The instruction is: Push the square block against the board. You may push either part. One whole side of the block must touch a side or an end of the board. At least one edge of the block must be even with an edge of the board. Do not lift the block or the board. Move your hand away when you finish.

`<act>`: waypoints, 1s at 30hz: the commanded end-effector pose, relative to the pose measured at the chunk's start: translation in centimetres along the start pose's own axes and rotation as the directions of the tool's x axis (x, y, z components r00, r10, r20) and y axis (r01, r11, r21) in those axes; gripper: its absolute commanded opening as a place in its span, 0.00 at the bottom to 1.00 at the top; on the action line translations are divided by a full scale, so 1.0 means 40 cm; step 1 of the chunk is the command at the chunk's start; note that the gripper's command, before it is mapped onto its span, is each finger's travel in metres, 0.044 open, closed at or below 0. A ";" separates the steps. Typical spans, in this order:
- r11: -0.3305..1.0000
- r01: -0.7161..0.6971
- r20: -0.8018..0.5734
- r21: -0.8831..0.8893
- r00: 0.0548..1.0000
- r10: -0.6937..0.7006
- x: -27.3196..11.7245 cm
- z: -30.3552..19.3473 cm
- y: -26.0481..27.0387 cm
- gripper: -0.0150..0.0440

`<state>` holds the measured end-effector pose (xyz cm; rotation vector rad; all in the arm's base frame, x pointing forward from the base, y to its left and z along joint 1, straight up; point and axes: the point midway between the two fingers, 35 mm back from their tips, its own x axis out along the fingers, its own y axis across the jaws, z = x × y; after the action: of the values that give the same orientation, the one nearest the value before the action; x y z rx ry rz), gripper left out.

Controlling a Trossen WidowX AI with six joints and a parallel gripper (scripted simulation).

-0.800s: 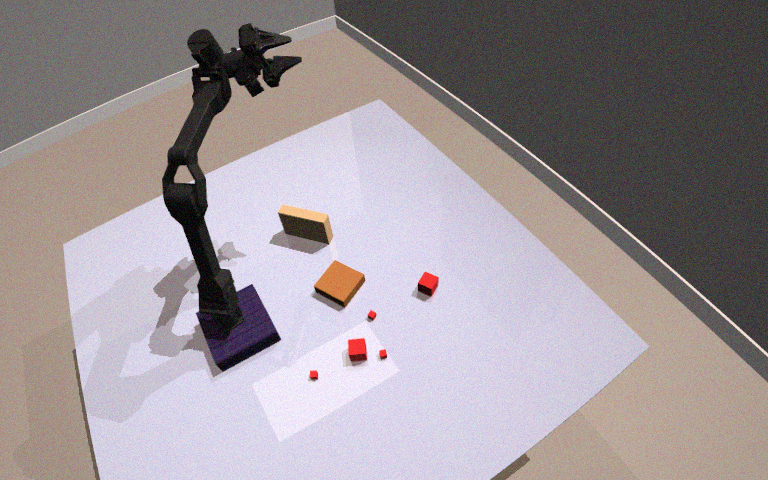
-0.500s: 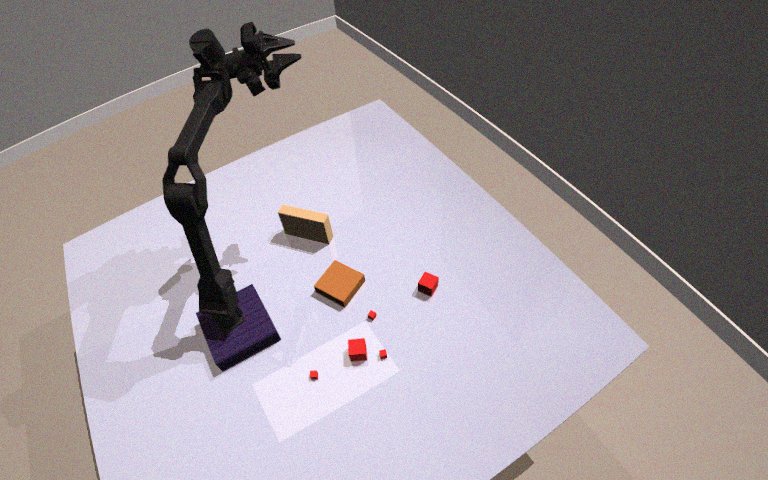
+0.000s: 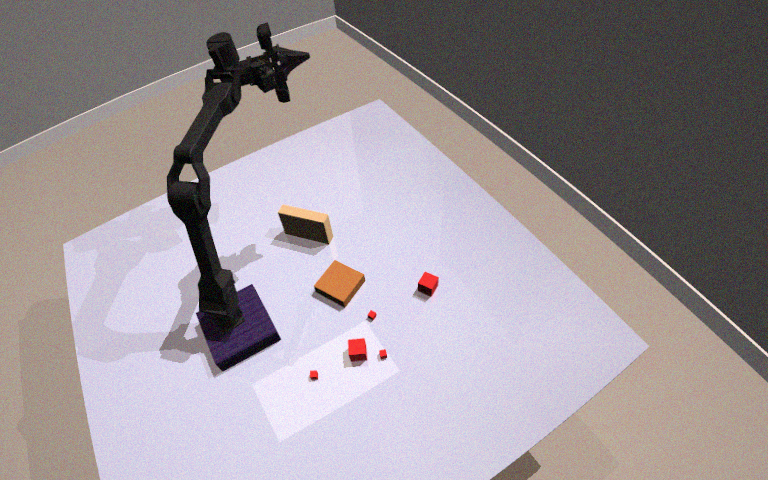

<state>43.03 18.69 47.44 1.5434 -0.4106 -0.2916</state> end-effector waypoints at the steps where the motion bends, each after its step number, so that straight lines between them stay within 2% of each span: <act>1: 0.988 0.023 -0.045 -0.150 0.999 -0.030 0.015 -0.022 -0.043 0.25; 14: 0.839 0.049 -0.154 -0.541 0.976 -0.156 0.050 -0.064 -0.165 0.25; 30: 0.488 -0.019 -0.233 -0.873 0.895 -0.381 0.070 -0.079 -0.346 0.25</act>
<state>47.76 20.12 35.81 0.6749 0.1756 -0.2871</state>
